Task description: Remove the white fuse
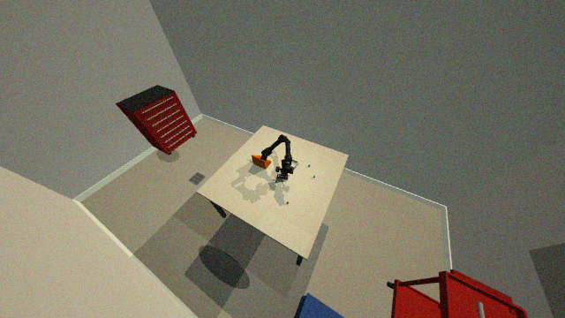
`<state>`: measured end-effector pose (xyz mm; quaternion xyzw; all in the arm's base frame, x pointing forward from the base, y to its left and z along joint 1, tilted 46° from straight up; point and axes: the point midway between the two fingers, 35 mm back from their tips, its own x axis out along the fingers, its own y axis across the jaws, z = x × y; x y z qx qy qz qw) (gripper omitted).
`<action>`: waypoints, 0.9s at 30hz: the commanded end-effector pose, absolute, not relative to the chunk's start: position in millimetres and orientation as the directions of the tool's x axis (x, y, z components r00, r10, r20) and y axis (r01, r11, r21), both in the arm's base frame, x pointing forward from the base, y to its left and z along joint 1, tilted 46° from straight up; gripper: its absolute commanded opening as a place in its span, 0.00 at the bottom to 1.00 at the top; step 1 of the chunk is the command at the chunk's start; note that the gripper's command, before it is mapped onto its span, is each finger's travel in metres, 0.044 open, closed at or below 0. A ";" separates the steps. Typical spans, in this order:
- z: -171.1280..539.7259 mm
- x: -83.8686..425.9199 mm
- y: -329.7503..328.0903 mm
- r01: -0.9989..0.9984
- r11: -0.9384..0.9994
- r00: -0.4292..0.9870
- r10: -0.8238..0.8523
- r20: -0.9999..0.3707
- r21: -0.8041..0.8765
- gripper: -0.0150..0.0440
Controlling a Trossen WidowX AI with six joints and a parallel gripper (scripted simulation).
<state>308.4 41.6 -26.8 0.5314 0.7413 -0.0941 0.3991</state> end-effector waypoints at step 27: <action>-5.9 311.8 19.9 0.860 0.421 -0.115 0.710 -0.695 0.287 0.25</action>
